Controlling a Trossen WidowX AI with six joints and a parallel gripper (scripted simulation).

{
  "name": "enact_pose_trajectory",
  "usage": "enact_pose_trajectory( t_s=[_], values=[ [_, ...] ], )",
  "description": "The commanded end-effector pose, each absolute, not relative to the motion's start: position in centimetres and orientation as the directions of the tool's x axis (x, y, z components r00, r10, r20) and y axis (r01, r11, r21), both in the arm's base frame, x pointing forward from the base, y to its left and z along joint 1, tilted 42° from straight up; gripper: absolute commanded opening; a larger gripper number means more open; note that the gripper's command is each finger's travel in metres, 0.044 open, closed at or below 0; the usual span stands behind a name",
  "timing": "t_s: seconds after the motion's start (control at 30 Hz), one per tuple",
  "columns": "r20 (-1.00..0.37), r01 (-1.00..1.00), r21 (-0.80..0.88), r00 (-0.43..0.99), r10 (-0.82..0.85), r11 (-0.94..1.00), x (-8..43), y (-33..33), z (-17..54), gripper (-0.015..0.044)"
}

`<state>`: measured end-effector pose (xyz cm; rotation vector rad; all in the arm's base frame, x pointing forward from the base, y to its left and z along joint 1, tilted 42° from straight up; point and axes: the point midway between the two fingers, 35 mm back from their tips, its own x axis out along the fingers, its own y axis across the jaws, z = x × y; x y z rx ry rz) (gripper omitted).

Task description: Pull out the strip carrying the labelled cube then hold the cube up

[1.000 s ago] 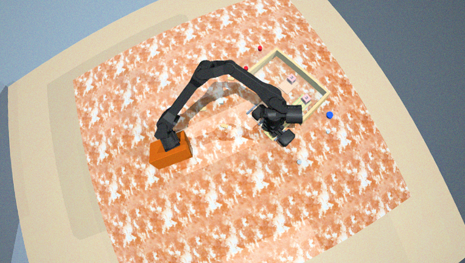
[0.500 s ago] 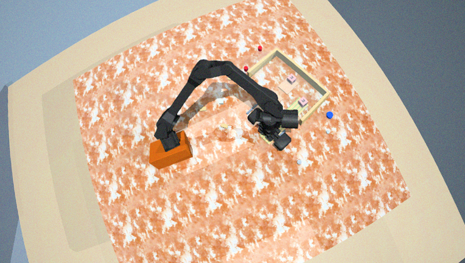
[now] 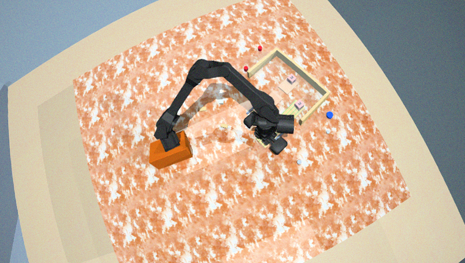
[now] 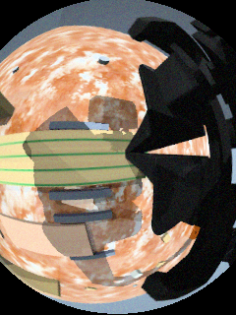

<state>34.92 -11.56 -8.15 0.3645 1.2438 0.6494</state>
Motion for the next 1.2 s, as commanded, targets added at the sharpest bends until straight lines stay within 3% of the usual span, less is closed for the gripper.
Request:
enact_pose_trajectory(
  t_s=[0.0,1.17],
  values=[
    [-0.756,-0.248,0.596,0.149,0.638,0.764,33.7,-11.1,-9.0,0.0000],
    [-0.757,-0.246,0.596,0.146,0.637,0.765,28.6,-11.7,-10.5,0.0000]
  ],
)
